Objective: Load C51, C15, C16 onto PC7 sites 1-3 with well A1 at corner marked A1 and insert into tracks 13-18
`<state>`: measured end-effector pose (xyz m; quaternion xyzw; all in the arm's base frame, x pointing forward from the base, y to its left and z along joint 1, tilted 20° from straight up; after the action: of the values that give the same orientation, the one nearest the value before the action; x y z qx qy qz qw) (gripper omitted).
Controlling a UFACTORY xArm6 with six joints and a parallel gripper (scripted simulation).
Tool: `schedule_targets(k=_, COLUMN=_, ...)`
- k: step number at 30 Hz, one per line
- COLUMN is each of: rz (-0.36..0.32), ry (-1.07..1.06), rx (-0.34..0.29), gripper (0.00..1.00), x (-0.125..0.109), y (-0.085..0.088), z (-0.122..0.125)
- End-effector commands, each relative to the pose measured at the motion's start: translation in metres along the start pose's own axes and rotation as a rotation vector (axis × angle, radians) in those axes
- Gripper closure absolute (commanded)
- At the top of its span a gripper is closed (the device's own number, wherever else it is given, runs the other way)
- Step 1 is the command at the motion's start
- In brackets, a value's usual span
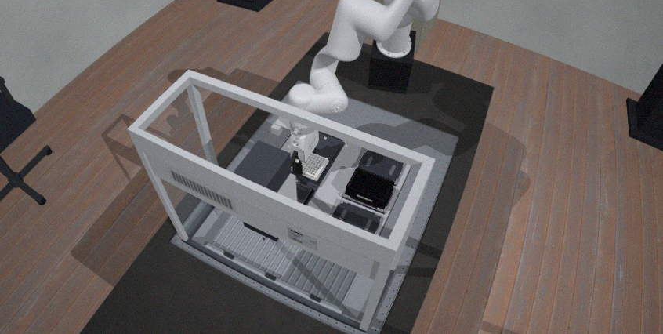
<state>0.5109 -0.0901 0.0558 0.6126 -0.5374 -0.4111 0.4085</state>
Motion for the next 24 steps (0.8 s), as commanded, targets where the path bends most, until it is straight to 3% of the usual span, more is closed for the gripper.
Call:
schedule_targets(k=1, rz=0.001, ry=0.000, rx=0.005, gripper=1.00, x=0.000, y=-0.003, z=-0.002)
schedule_targets(k=8, rz=0.001, ry=0.000, rx=0.005, gripper=1.00, x=0.000, y=-0.013, z=-0.002)
schedule_targets(k=24, rz=0.001, ry=0.000, rx=0.005, gripper=1.00, x=0.000, y=-0.013, z=-0.002)
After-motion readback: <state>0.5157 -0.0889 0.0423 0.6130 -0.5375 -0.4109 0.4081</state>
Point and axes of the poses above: the point where the finger pads meet when closed, its own y axis back along the fingers, its own z axis across the jaws, x = y × z, the point moved 5 cm from there along y, back along the fingers, and after that the axes turned 4 degrees about y, right-handed, at the moved point
